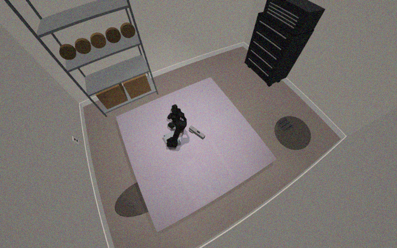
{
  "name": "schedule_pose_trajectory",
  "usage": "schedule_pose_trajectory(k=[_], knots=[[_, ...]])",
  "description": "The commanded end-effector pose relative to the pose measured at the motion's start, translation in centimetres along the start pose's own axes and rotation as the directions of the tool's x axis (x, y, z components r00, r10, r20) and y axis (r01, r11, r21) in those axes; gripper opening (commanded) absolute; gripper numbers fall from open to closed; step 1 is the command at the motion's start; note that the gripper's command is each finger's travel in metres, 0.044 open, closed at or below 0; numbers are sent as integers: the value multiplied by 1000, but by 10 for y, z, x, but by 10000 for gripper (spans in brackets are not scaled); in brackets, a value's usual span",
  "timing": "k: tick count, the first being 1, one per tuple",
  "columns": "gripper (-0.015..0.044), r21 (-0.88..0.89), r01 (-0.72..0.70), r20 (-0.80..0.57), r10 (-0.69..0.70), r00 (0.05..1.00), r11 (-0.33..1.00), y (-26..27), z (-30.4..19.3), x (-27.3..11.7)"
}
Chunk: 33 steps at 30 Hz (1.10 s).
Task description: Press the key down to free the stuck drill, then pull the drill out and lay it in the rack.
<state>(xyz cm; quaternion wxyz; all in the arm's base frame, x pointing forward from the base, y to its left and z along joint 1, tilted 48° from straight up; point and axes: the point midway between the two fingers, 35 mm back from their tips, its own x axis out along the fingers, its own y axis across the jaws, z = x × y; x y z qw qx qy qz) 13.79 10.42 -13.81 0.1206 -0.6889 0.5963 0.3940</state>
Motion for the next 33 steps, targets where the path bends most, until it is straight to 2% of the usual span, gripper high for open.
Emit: schedule_pose_trajectory(k=[1,33], knots=[[0,5,0,4,0,1000,1000,7,2,-1],[0,6,0,3,0,1000,1000,10,3,39]])
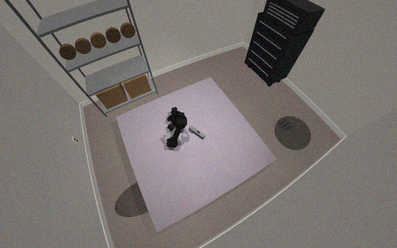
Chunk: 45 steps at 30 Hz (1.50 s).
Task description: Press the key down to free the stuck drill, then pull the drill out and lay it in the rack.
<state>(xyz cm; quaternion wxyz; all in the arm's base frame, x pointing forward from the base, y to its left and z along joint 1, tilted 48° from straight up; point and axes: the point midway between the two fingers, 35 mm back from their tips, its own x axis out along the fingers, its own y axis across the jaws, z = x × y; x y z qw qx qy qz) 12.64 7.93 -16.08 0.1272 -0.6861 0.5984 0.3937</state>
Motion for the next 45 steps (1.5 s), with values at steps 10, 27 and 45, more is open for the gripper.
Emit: schedule_pose_trajectory(k=[10,27,45], knots=[[0,-6,1,-7,-1,1000,1000,0,-1,16],[0,-6,1,-7,-1,1000,1000,1,-3,21],[0,-6,1,-7,-1,1000,1000,1,-4,21]])
